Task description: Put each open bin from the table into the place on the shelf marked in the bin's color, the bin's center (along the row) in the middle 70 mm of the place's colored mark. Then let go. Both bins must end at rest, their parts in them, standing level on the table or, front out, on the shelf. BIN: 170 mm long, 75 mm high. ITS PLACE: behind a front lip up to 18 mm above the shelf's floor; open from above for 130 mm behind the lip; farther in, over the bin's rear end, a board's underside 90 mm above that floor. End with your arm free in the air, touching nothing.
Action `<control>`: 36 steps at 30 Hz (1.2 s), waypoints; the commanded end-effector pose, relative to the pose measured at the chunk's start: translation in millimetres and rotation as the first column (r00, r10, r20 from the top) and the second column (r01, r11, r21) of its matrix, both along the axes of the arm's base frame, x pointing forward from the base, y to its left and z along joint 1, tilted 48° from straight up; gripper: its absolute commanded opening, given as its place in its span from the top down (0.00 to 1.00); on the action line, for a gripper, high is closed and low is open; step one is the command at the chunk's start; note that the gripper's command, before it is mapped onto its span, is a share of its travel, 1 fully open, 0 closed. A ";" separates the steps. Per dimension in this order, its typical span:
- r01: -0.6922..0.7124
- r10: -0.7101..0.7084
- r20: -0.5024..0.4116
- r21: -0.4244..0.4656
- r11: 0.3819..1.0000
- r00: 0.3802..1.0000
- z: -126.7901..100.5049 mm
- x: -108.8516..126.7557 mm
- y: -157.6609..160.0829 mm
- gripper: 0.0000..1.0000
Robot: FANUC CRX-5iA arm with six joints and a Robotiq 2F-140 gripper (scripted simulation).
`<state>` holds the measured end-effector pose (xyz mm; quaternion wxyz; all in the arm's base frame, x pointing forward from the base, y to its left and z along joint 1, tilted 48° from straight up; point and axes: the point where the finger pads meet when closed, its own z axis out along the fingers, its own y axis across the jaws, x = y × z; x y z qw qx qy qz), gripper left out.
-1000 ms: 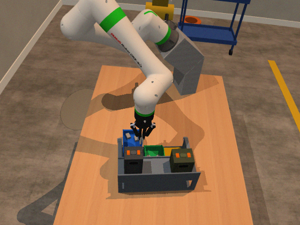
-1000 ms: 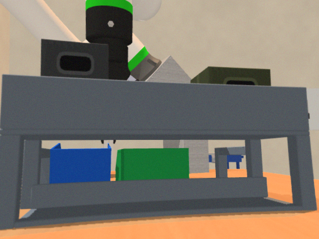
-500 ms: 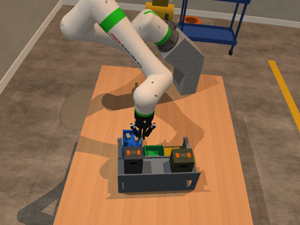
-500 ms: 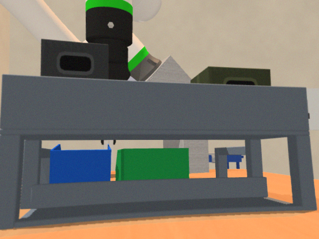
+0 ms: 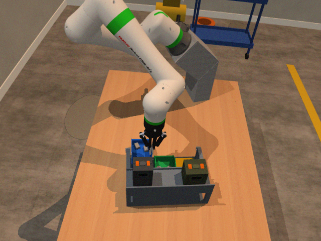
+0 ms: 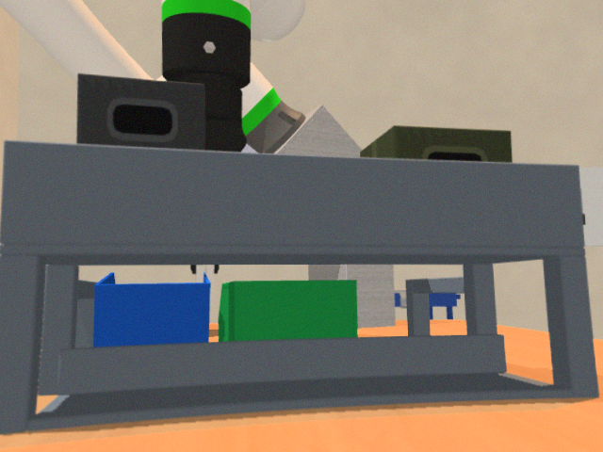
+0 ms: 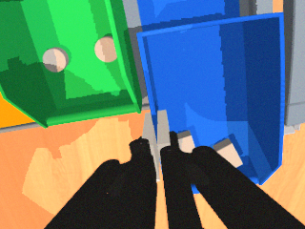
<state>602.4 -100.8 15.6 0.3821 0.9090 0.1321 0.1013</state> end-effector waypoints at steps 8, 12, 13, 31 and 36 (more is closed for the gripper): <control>-0.001 0.001 0.001 0.000 1.000 1.000 0.1 0.6 0.4 1.00; -0.001 0.001 0.001 0.000 1.000 1.000 0.2 1.0 0.6 1.00; -0.002 0.002 0.001 0.000 1.000 1.000 0.2 1.3 0.7 1.00; -0.010 0.010 0.009 0.002 1.000 1.000 1.0 8.7 3.3 1.00; -0.013 0.013 0.012 0.003 1.000 1.000 1.3 11.5 4.3 1.00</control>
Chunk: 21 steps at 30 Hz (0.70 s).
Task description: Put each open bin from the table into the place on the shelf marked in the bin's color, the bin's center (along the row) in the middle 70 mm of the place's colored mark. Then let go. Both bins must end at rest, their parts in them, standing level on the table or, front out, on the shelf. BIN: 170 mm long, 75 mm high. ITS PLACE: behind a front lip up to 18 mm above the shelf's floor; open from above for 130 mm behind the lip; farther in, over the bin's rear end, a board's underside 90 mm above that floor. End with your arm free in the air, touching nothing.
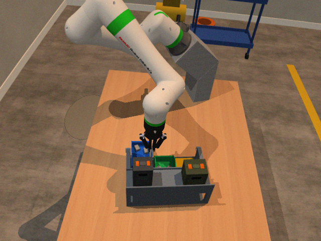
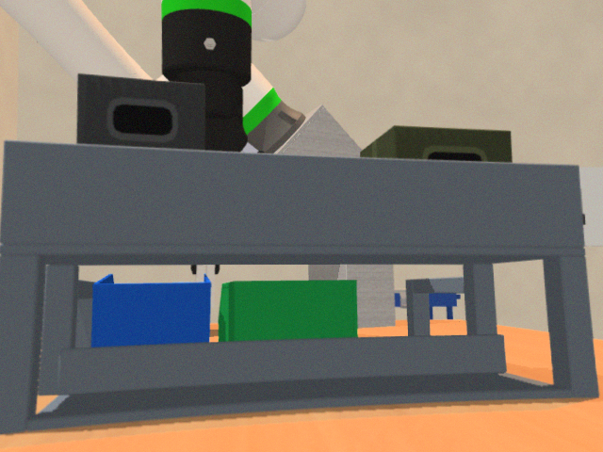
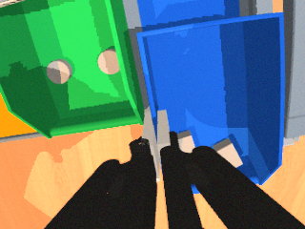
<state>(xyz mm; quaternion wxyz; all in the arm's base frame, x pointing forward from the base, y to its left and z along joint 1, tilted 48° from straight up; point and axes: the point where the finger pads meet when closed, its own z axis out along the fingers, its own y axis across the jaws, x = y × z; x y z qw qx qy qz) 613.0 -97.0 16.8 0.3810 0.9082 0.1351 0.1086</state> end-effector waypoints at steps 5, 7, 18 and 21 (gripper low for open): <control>-0.004 0.004 0.004 0.001 1.000 1.000 0.4 3.5 1.5 1.00; -0.005 0.005 0.004 0.001 1.000 1.000 0.5 3.9 1.6 1.00; -0.008 0.008 0.007 0.002 1.000 1.000 0.8 6.8 2.6 1.00; -0.008 0.008 0.007 0.002 1.000 1.000 0.8 7.1 2.7 1.00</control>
